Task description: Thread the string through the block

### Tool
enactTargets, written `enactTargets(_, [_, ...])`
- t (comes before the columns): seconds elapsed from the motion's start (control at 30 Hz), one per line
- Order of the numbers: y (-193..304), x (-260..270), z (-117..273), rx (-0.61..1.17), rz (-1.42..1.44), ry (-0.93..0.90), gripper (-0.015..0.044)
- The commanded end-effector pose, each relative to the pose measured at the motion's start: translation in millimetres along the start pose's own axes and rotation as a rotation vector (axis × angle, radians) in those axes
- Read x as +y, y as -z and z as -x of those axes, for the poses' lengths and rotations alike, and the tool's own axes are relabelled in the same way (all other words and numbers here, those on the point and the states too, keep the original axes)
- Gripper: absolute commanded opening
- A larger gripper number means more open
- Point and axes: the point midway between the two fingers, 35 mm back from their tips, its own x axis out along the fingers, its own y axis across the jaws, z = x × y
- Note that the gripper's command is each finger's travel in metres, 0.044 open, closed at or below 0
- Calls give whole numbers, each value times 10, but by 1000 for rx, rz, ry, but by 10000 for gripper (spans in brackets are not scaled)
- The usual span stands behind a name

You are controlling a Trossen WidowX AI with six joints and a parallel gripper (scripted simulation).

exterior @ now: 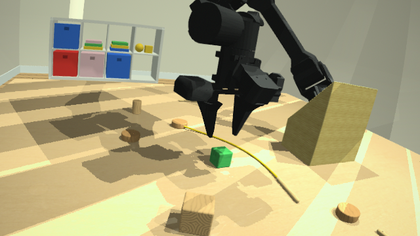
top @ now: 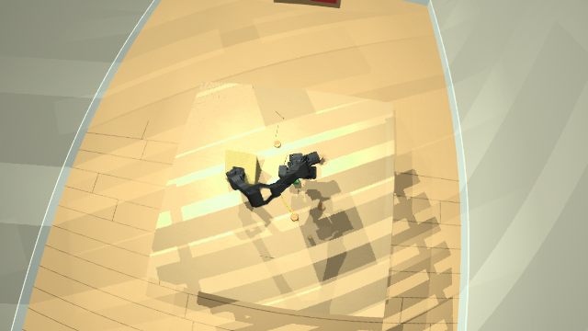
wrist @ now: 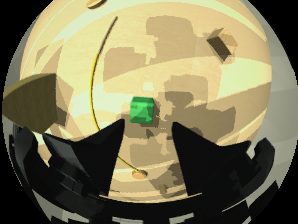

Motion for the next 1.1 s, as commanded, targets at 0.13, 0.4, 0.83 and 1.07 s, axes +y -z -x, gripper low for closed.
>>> enactTargets(0.13, [0,0,0,0,0,0,185])
enactTargets(0.4, [0,0,0,0,0,0,0])
enactTargets(0.83, [0,0,0,0,0,0,0])
enactTargets(1.07, [0,0,0,0,0,0,53])
